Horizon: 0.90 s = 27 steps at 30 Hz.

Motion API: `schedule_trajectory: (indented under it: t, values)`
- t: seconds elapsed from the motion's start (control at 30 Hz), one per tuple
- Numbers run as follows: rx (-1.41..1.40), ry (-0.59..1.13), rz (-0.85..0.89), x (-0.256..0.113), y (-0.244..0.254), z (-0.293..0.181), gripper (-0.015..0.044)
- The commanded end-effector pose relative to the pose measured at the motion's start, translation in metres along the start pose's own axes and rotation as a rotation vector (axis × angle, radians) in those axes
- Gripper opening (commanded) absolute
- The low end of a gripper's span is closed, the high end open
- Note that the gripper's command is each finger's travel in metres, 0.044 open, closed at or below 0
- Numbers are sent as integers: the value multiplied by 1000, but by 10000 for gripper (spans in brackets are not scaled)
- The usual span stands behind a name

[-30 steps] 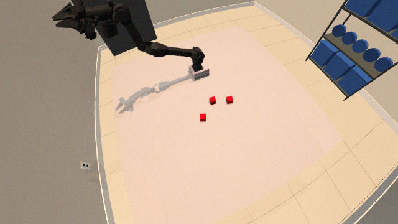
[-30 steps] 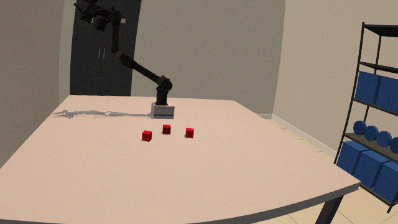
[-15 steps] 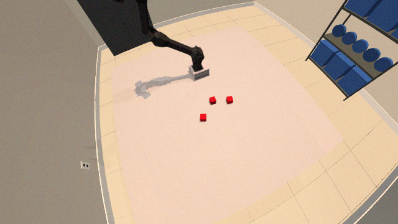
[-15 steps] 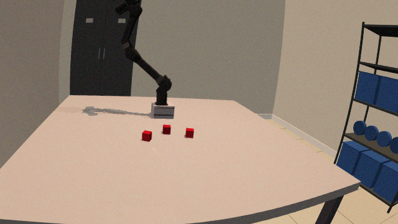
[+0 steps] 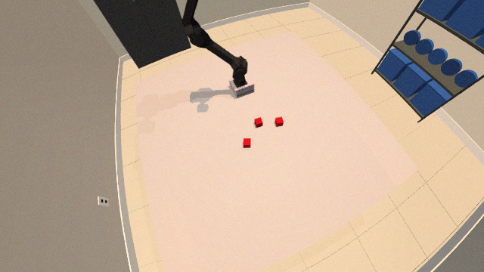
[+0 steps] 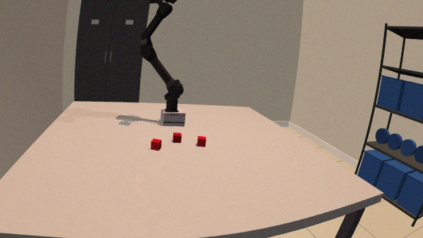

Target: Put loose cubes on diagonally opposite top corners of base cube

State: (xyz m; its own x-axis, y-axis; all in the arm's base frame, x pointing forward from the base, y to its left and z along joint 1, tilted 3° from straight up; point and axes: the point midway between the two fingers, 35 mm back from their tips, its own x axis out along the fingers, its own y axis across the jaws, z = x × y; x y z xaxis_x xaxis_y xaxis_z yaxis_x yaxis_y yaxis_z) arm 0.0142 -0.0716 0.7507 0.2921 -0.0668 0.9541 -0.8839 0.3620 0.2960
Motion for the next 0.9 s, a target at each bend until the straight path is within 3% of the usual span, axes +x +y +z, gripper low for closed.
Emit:
schedule_trajectory:
  t: [0.0, 0.47, 0.87]
  values:
    - [-200, 157, 4, -3, -3, -65, 265]
    - [-815, 683, 21, -52, -81, -243, 265]
    - [-1225, 1195, 57, -140, -198, -332, 265]
